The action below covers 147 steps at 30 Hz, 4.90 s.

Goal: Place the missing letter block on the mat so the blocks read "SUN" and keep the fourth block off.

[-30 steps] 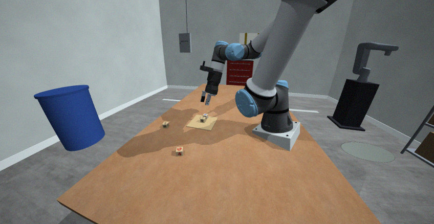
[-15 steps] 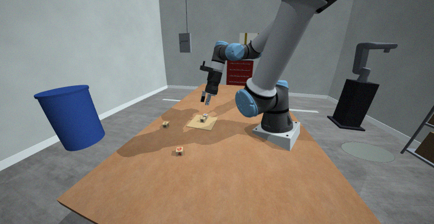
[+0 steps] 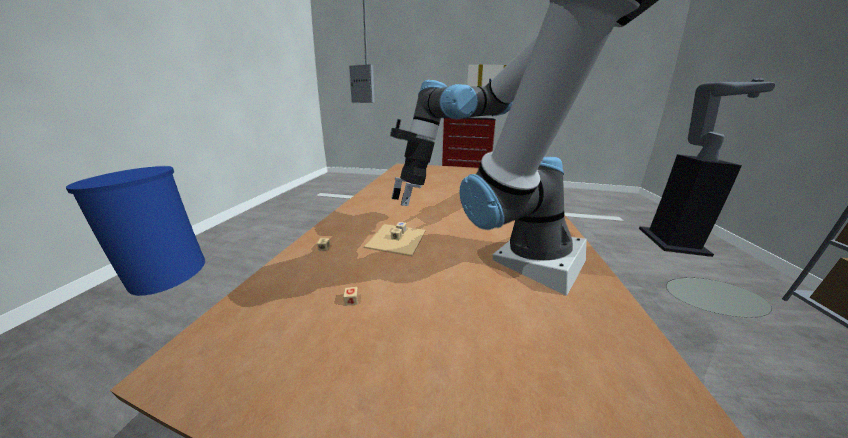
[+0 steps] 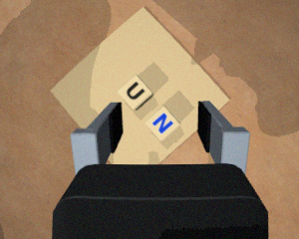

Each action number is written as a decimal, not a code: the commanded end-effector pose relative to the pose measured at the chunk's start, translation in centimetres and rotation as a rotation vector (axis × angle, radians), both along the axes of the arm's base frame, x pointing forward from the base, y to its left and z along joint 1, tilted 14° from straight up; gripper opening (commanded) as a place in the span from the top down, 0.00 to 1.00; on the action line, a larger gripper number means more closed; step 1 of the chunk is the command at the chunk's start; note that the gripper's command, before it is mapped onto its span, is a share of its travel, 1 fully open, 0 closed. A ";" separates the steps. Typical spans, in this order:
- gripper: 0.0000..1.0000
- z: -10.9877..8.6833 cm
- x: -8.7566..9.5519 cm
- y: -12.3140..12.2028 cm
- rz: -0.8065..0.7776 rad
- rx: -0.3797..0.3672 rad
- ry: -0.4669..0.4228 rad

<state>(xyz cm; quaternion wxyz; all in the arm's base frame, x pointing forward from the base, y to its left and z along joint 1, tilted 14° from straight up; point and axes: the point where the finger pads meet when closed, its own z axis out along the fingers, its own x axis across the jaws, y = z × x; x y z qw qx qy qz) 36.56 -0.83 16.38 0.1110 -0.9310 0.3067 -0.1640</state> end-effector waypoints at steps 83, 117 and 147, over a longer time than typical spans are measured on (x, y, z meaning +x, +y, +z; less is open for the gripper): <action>0.00 5.0 16.0 16.0 0.890 -0.488 0.159; 0.00 3.2 16.6 16.4 0.414 -0.354 0.172; 0.00 1.5 17.1 16.1 -0.122 -0.195 0.173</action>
